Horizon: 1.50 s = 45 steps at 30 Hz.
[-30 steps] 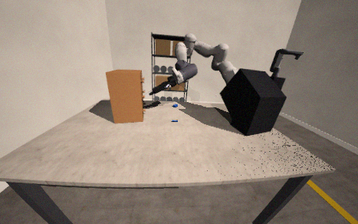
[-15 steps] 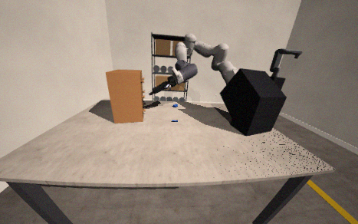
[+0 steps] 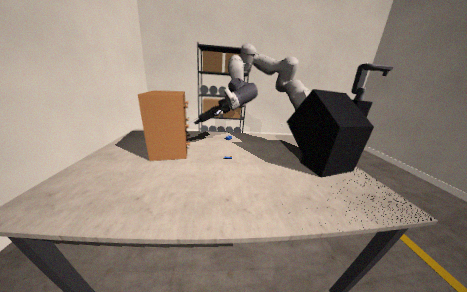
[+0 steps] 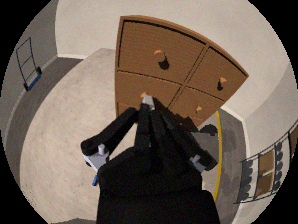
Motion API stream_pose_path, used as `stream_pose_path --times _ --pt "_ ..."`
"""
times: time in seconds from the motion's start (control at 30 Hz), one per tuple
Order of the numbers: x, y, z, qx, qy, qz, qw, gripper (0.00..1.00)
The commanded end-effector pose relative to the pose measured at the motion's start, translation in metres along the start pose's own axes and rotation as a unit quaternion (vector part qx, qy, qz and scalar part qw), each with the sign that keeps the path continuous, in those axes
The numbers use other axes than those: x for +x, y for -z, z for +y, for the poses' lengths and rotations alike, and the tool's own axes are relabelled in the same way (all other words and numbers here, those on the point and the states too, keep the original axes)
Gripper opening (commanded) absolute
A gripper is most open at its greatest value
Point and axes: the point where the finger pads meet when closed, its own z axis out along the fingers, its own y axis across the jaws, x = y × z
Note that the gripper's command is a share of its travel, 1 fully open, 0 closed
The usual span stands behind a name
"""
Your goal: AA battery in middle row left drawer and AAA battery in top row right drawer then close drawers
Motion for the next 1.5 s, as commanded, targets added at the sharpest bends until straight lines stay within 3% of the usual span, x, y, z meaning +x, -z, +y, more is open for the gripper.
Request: stream_pose_path --times 0.0,0.57,0.93,1.27,1.47 --pt "0.0 0.0 -0.002 0.002 0.001 -0.001 1.0 0.0" --pt "-0.001 0.002 -0.002 0.002 0.001 -0.001 1.0 0.0" --pt "-0.023 0.04 -0.002 0.002 0.001 -0.001 1.0 0.0" --pt "-0.025 0.048 -0.002 0.002 0.001 -0.001 1.0 0.0" --pt "-0.029 0.075 -0.002 0.002 0.001 -0.001 1.0 0.0"
